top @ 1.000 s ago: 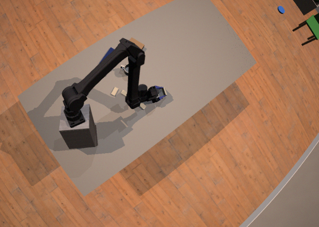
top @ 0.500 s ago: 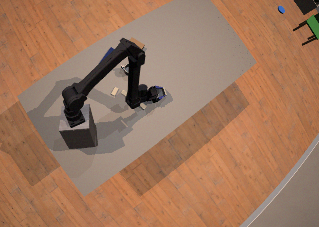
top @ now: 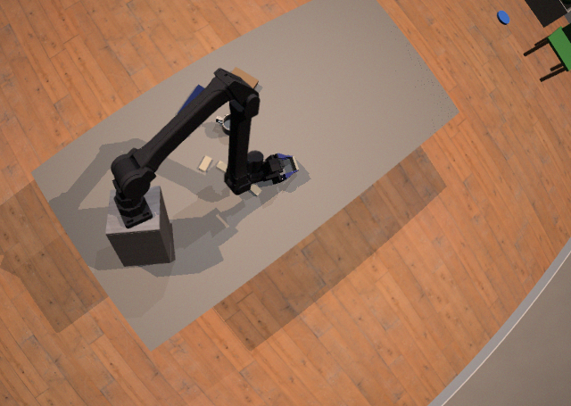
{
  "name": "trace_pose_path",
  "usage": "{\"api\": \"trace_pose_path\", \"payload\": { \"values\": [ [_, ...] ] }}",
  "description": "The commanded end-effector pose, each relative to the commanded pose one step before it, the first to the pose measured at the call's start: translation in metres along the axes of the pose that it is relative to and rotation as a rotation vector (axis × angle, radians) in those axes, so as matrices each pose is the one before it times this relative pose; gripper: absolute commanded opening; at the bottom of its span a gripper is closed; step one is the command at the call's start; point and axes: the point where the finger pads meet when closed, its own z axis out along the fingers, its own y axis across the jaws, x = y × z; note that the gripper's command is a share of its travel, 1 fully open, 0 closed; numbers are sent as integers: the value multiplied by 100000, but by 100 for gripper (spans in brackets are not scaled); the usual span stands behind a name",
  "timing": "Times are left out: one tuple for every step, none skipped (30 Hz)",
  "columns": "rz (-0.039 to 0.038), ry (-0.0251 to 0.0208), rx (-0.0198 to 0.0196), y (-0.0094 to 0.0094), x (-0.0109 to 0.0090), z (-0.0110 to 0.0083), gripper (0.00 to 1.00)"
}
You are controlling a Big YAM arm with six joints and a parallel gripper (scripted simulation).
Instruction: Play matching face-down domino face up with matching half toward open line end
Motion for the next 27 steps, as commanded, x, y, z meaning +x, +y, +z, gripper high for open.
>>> {"api": "trace_pose_path", "payload": {
  "values": [
    [1520,-6044,-4028,781,-640,-3,51],
    [0,0,0,0,0,0,51],
    [-1294,4832,3658,-715,223,67,51],
    [144,-538,-407,78,-24,-12,51],
    [144,-538,-407,78,-24,-12,51],
    [144,-538,-407,78,-24,-11,51],
    [144,-538,-407,78,-24,-11,51],
    [144,-538,-407,78,-24,-11,51],
    [144,-538,-407,78,-24,-10,51],
    [144,-538,-407,78,-24,-10,51],
    [144,-538,-407,78,-24,-9,51],
    [144,-538,-407,79,-24,-9,51],
    [0,0,0,0,0,0,51],
    [0,0,0,0,0,0,51],
    [0,0,0,0,0,0,51],
    [0,0,0,0,0,0,51],
    [0,0,0,0,0,0,51],
    [0,0,0,0,0,0,51],
    [0,0,0,0,0,0,51],
    [-1229,4827,3657,-708,217,83,51],
    [137,-539,-408,78,-24,-13,51],
    [137,-539,-408,78,-24,-12,51],
    [137,-539,-408,78,-24,-12,51],
    [137,-539,-408,78,-24,-11,51],
    [137,-539,-408,78,-24,-11,51],
    [137,-539,-408,78,-24,-10,51],
    [137,-539,-408,78,-24,-10,51]
  ]
}}
